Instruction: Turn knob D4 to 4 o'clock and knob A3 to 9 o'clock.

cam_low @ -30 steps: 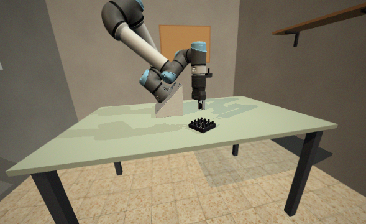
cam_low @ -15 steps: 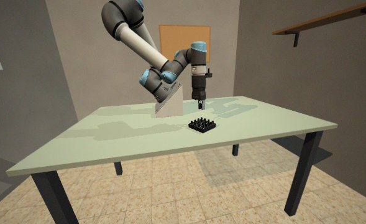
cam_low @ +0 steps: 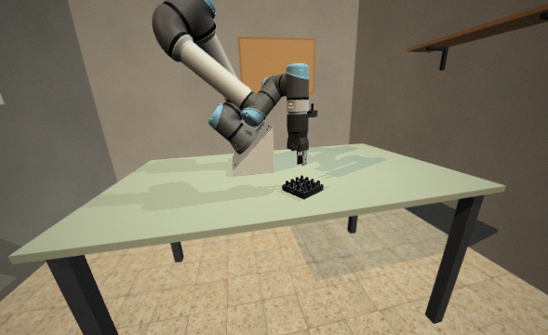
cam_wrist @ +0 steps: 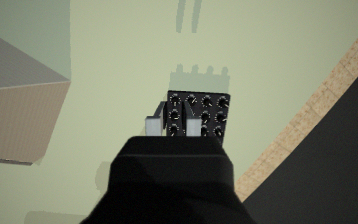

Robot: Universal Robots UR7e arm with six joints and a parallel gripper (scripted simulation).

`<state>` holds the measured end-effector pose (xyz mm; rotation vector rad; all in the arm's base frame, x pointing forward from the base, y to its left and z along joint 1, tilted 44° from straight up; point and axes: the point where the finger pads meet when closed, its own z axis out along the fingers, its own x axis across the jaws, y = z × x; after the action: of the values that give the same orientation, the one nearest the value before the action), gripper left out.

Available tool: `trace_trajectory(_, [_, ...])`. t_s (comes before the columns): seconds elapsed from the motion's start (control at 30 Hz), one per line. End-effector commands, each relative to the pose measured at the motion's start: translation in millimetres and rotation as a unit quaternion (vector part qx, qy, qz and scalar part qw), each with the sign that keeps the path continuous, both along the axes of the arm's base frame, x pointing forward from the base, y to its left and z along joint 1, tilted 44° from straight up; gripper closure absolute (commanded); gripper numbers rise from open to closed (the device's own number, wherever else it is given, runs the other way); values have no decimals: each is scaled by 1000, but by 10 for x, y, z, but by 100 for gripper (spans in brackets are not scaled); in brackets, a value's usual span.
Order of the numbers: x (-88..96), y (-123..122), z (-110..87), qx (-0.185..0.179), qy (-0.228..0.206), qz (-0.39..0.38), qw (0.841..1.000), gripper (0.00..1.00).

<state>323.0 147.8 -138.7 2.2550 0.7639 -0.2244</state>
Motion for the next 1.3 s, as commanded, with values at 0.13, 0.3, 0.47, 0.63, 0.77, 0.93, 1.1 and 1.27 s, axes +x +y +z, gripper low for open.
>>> trace_trajectory(0.13, [9, -51, -55, 0, 1, 1, 1000, 54])
trace_trajectory(0.3, [13, -100, -104, 0, 1, 1, 1000, 54])
trace_trajectory(0.47, [17, -140, -146, 0, 1, 1, 1000, 54])
trace_trajectory(0.63, [21, -179, -185, 0, 1, 1, 1000, 54])
trace_trajectory(0.77, [25, -213, -220, 0, 1, 1, 1000, 54])
trace_trajectory(0.93, [28, -247, -255, 0, 1, 1, 1000, 54])
trace_trajectory(1.1, [30, -261, -270, 0, 1, 1, 1000, 54])
trace_trajectory(1.27, [31, -275, -284, 0, 1, 1, 1000, 54])
